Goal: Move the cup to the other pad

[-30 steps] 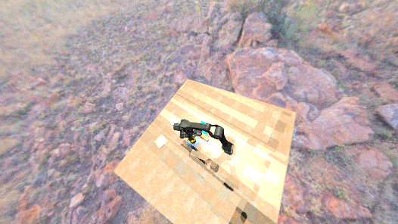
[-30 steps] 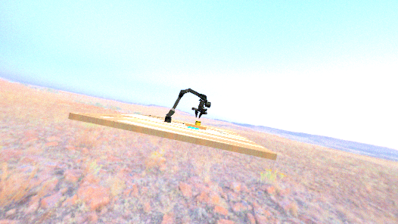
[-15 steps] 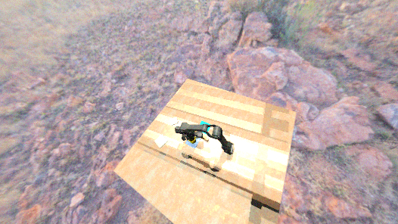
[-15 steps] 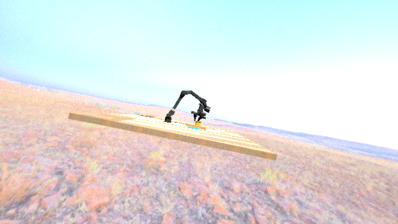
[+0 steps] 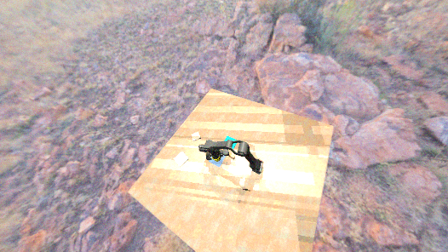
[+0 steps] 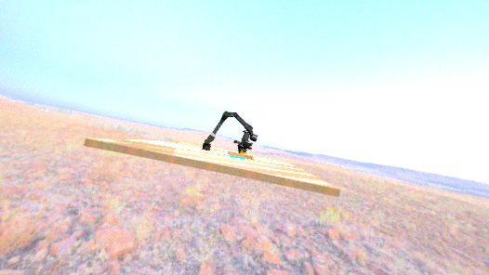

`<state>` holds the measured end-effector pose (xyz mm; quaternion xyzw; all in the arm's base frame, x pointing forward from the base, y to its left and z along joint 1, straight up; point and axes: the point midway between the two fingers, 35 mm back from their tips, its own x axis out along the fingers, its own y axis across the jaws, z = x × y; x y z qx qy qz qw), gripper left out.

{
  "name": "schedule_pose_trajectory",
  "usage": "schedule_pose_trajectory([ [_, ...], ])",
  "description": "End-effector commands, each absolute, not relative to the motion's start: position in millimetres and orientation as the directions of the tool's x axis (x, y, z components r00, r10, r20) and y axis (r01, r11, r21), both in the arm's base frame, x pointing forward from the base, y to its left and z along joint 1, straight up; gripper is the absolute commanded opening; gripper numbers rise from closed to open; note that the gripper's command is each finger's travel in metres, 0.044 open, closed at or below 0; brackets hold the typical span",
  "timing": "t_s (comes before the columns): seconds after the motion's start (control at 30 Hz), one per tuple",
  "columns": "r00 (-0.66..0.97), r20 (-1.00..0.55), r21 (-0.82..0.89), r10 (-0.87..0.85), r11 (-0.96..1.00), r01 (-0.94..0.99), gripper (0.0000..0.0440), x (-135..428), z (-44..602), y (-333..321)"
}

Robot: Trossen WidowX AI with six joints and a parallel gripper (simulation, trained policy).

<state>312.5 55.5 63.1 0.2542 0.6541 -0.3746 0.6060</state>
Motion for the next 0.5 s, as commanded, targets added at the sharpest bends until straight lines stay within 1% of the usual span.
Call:
schedule_pose_trajectory([
  [0.0,-0.134,-0.982,-0.189,-0.135,0.608,0.771,0.0000,309.5,61.7,50.4],
  [0.47,-0.106,-0.988,-0.153,-0.115,0.583,0.798,0.0012,303.2,93.6,40.9],
])
